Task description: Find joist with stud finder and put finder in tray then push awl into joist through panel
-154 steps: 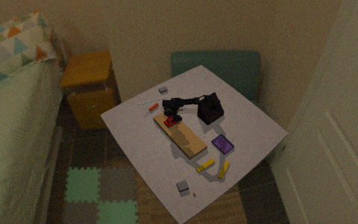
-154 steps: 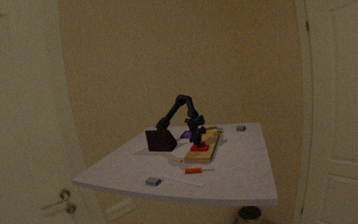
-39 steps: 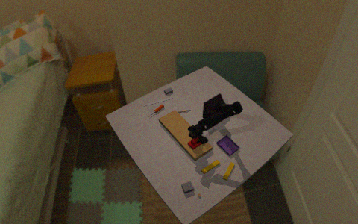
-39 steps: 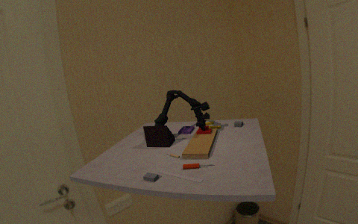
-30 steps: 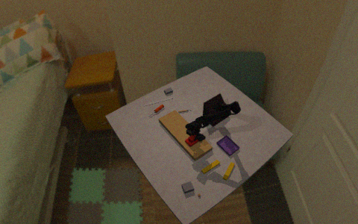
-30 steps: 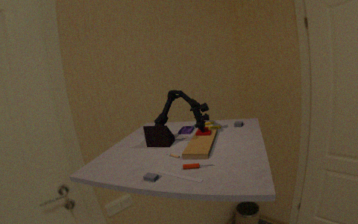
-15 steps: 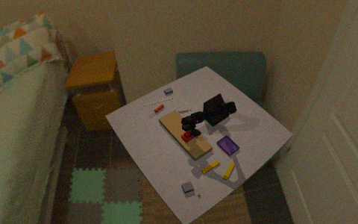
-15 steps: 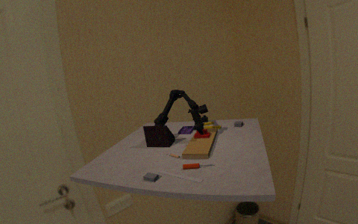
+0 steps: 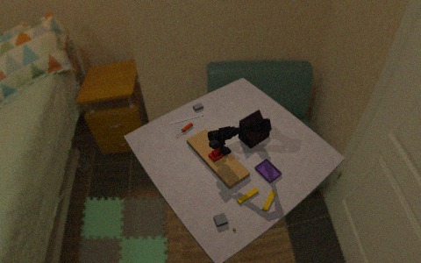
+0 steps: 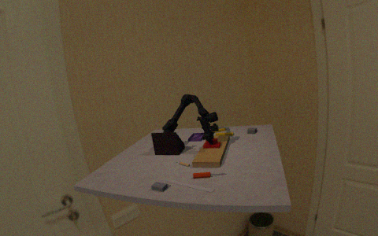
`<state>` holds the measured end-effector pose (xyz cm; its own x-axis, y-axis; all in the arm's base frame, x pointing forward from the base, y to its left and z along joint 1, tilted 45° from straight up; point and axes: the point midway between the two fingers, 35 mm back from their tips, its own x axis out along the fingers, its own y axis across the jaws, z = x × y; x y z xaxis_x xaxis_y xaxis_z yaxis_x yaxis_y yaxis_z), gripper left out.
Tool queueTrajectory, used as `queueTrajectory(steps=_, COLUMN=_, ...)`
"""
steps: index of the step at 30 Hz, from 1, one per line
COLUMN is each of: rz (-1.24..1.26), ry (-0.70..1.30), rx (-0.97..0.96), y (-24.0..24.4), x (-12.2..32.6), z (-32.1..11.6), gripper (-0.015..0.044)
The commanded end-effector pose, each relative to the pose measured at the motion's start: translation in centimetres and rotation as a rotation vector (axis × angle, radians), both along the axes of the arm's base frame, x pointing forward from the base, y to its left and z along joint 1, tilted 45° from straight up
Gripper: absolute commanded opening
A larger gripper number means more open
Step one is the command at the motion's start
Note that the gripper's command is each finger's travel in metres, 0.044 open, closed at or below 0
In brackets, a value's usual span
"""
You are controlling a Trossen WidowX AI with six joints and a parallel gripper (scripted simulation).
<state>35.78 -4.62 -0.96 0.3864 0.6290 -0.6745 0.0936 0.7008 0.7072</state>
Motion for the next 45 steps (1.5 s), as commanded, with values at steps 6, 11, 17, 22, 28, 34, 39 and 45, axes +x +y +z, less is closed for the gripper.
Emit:
queueTrajectory(steps=6, rz=-0.004, ry=0.004, rx=-0.005, y=-2.6, x=-0.4, z=-2.6, gripper=0.0000)
queueTrajectory(steps=11, rz=-0.004, ry=0.003, rx=-0.006, y=-3.9, x=-0.6, z=-3.9, gripper=0.0000)
queueTrajectory(steps=17, rz=-0.004, ry=0.003, rx=-0.007, y=-5.5, x=-0.8, z=-5.4, gripper=0.0000)
queueTrajectory(steps=22, rz=-0.004, ry=0.003, rx=-0.009, y=-6.8, x=-1.0, z=-6.7, gripper=0.0000)
queueTrajectory(steps=28, rz=-0.004, ry=0.003, rx=-0.010, y=-8.4, x=-1.2, z=-8.2, gripper=0.0000)
queueTrajectory(steps=34, rz=-0.004, ry=0.002, rx=-0.012, y=-10.0, x=-1.5, z=-9.8, gripper=0.0000)
queueTrajectory(steps=39, rz=-0.004, ry=0.002, rx=-0.013, y=-11.4, x=-1.6, z=-11.0, gripper=0.0000)
queueTrajectory(steps=45, rz=-0.004, ry=0.002, rx=-0.015, y=-13.0, x=-1.9, z=-12.5, gripper=0.0000)
